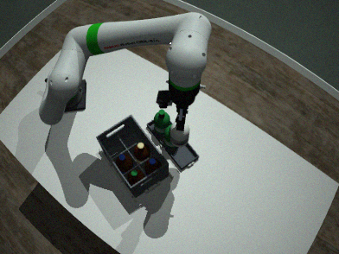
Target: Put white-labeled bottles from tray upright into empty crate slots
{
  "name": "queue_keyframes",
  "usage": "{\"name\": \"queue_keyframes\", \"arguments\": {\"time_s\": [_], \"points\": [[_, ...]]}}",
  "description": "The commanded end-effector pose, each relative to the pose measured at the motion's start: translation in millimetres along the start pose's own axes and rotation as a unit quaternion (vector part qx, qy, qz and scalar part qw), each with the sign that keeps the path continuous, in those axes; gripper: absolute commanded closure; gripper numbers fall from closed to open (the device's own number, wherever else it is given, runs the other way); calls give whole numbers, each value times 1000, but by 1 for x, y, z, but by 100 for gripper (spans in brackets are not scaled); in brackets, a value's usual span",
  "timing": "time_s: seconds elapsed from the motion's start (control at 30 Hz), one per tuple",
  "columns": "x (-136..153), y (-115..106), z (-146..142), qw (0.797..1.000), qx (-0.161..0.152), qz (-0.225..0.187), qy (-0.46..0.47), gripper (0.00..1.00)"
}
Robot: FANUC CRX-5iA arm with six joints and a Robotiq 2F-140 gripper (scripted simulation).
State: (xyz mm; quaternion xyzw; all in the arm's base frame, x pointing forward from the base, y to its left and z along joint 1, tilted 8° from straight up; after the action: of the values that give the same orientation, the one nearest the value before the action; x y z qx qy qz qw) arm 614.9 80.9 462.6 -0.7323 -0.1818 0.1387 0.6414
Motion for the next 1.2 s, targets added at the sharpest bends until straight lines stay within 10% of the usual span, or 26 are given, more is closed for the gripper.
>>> {"name": "queue_keyframes", "arguments": {"time_s": [0.0, 1.17], "points": [[-3, -1, 0, 1000, 0, -1, 0, 90], [-55, -1, -5, 1000, 0, -1, 0, 90]]}}
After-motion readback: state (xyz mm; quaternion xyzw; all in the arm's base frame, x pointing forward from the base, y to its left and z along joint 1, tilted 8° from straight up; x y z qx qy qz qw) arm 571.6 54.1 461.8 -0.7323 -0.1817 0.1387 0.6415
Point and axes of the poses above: the point where the finger pads meet when closed, its own y axis out along the fingers, its own z axis across the jaws, x = y × z, the point moved 10 cm from there along -y, back along the fingers, and after that the axes turned 3 degrees about -y, right-handed, at the moved point
